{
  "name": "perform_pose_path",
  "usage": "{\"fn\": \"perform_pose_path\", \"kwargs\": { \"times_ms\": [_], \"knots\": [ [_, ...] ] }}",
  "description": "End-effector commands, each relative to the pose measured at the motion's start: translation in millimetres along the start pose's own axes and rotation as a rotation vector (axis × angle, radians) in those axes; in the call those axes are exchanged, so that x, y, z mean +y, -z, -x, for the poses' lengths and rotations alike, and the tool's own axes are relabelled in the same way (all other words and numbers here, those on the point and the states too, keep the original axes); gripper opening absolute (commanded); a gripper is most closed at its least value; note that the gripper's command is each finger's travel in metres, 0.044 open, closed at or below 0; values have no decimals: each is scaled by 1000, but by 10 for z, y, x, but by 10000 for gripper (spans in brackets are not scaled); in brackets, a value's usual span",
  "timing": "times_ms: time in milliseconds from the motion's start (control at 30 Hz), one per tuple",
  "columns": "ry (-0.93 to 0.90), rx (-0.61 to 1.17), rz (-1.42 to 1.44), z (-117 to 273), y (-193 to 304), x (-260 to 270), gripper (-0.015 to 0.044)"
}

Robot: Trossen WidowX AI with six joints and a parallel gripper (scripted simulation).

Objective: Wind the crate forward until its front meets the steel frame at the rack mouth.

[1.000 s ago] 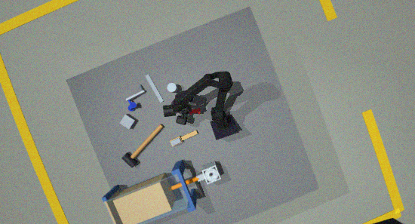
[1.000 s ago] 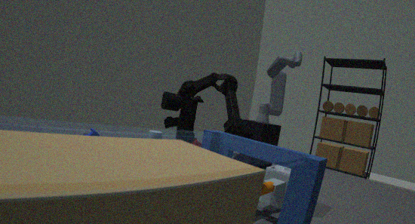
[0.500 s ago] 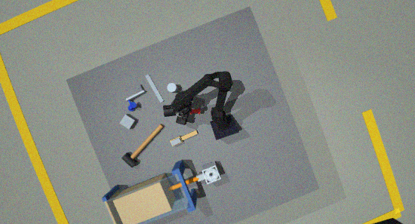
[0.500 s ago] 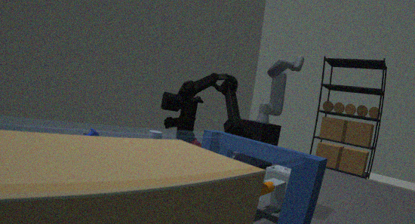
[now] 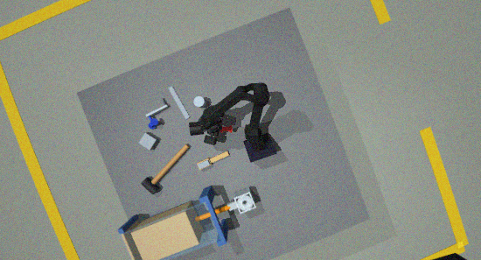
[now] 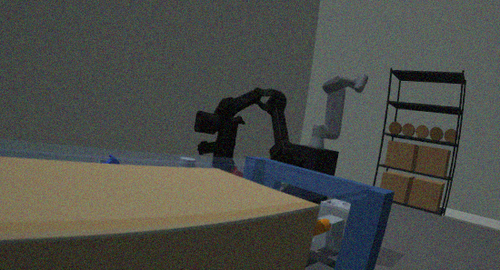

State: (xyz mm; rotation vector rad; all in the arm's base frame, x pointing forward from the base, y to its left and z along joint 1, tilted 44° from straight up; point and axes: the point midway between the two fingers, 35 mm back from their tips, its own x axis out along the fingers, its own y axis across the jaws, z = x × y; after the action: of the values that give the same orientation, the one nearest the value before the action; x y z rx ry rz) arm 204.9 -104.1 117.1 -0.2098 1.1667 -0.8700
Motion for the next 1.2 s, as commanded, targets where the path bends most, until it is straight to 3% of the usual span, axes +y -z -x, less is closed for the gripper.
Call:
{"fn": "perform_pose_path", "kwargs": {
  "times_ms": [0, 333, 633, 1167],
  "knots": [
    [-5, -4, 0, 76, -14, 14, 0],
    [-50, -84, 39, 1172, -4, 1, 0],
    [-64, -83, 81, 1217, -10, 74, 0],
    [-103, -46, 693, 1426, 10, 815, 0]
  ]
}}
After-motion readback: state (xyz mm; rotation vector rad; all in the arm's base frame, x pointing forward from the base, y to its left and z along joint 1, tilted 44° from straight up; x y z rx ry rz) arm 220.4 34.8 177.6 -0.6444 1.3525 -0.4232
